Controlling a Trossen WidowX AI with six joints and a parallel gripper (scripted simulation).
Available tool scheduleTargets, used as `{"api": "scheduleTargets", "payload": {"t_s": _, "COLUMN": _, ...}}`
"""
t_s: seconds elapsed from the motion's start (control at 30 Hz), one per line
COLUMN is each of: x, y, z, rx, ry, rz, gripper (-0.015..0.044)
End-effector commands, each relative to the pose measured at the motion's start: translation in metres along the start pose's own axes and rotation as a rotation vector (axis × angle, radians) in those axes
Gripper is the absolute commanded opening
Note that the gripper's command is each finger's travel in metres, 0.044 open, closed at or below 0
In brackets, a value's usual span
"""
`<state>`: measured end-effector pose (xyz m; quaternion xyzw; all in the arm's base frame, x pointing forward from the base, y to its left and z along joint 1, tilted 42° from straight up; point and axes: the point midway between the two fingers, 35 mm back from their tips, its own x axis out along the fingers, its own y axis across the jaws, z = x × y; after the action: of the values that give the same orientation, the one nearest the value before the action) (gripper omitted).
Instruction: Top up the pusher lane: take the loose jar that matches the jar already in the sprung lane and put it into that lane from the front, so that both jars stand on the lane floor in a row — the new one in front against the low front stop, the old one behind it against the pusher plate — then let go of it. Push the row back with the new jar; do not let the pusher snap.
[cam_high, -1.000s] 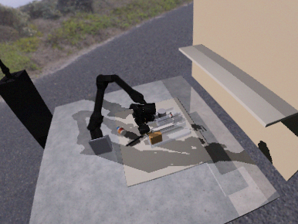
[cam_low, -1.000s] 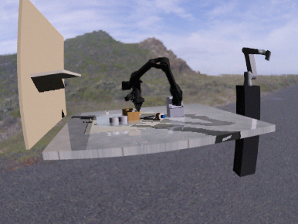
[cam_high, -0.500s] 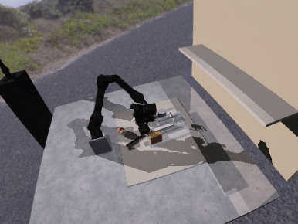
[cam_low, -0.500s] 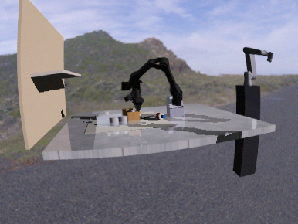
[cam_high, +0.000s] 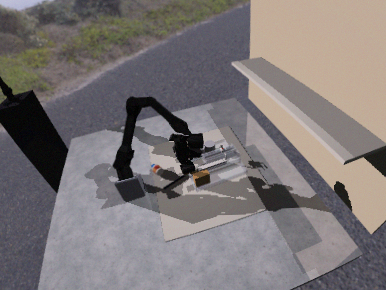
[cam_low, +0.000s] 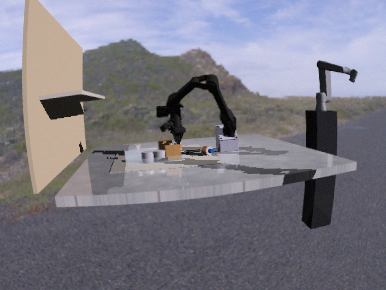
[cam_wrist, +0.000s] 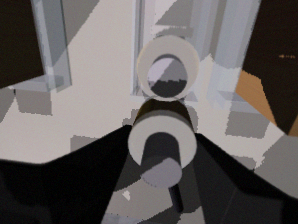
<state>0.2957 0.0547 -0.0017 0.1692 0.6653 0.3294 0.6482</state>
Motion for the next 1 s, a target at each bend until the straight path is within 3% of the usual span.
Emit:
{"api": "scheduleTargets", "payload": {"t_s": 0.0, "x": -0.001, "y": 0.001, "z": 0.007, "rx": -0.011, "ry": -0.013, "rz": 0.000, "gripper": 0.0000}}
{"api": "scheduleTargets", "payload": {"t_s": 0.97, "x": -0.001, "y": 0.002, "z": 0.018, "rx": -0.011, "ry": -0.014, "rz": 0.000, "gripper": 0.0000}}
